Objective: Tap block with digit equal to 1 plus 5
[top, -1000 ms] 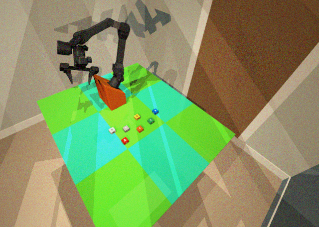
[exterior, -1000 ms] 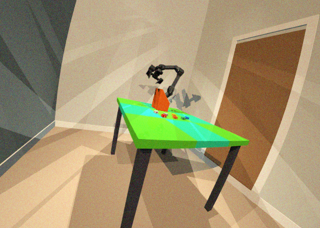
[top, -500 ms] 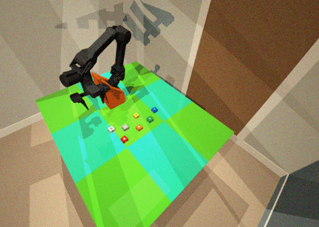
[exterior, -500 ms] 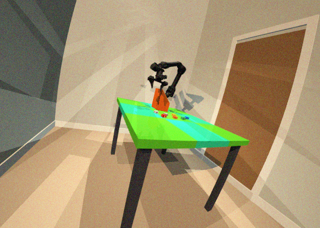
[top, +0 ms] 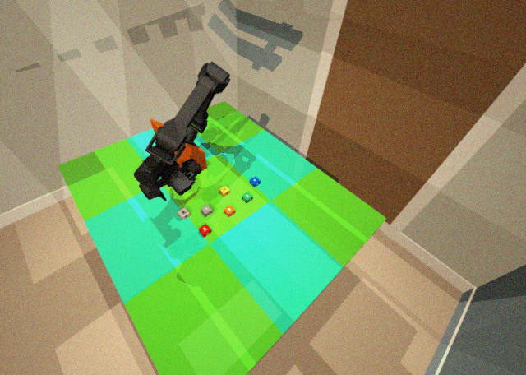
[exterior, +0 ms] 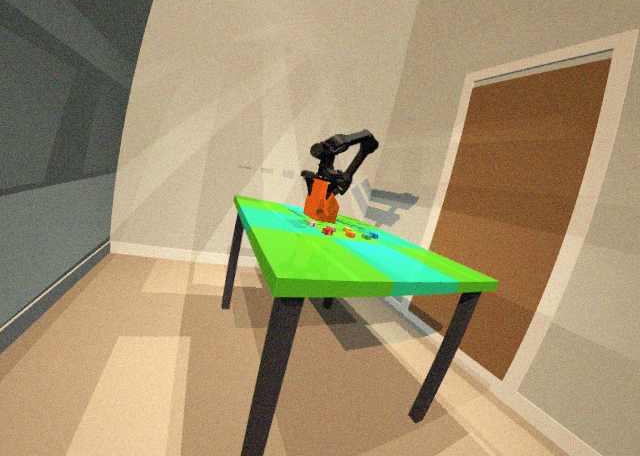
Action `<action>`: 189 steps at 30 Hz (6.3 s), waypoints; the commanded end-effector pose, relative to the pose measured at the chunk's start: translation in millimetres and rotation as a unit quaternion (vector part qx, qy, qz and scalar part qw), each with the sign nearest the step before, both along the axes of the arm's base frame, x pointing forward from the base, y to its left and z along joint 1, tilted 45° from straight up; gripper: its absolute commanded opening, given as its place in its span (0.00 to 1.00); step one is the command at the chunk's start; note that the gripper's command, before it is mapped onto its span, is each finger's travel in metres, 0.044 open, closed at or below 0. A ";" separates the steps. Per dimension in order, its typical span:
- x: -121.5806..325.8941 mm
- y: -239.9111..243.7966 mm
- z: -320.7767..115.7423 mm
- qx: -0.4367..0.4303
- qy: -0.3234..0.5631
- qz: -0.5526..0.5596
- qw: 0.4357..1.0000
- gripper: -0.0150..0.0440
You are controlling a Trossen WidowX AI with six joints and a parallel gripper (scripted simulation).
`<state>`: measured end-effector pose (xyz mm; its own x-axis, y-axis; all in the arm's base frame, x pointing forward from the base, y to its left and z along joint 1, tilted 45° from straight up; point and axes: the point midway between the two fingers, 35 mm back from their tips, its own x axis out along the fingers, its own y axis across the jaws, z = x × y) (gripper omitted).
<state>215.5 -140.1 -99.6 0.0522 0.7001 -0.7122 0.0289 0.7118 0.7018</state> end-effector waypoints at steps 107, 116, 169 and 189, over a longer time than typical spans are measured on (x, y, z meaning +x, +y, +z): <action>66.5 211.5 214.2 0.005 0.005 -0.002 1.000 0.93; 113.5 163.9 169.1 0.006 0.003 -0.001 1.000 0.93; 113.2 76.3 85.4 0.001 0.003 -0.002 1.000 0.93; 118.5 9.3 17.5 0.000 0.002 -0.001 1.000 0.93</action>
<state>334.3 -129.4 -81.6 0.0523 0.7018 -0.7104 0.0376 0.7095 0.7037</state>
